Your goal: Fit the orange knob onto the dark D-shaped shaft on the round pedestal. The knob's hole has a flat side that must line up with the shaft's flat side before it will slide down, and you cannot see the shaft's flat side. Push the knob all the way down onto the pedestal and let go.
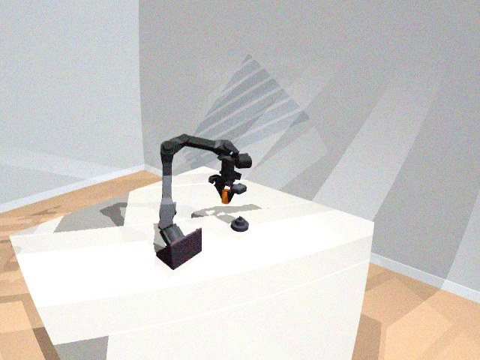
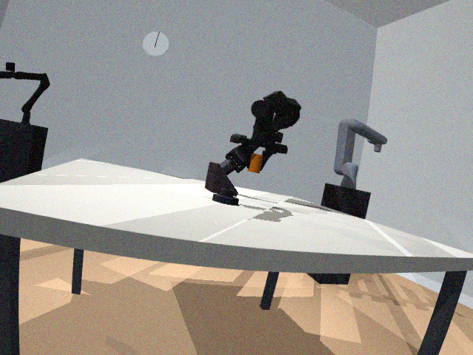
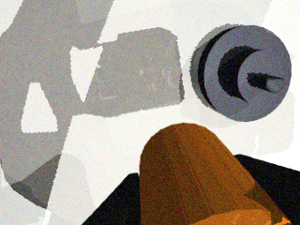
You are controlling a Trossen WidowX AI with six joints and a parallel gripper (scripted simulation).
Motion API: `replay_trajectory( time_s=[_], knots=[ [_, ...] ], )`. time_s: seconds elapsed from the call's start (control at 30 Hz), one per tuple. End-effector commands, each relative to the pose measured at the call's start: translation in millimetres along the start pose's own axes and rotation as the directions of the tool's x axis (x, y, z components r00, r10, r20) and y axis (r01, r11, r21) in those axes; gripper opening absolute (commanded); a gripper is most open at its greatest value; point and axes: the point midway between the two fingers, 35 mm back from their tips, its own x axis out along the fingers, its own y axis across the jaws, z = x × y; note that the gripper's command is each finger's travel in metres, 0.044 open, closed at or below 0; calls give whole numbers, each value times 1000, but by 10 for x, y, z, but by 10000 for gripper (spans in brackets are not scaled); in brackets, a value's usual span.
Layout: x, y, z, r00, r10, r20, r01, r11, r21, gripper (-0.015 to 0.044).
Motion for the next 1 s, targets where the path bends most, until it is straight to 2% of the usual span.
replay_trajectory(
  time_s=[0.0, 0.73, 0.97],
  knots=[
    [8, -120, 48, 1000, -6, 8, 6, 1000, -8, 0],
    [250, -779, 185, 1000, 0, 10, 1, 1000, -18, 0],
    [330, -799, 190, 1000, 0, 10, 0, 1000, -18, 0]
  ],
)
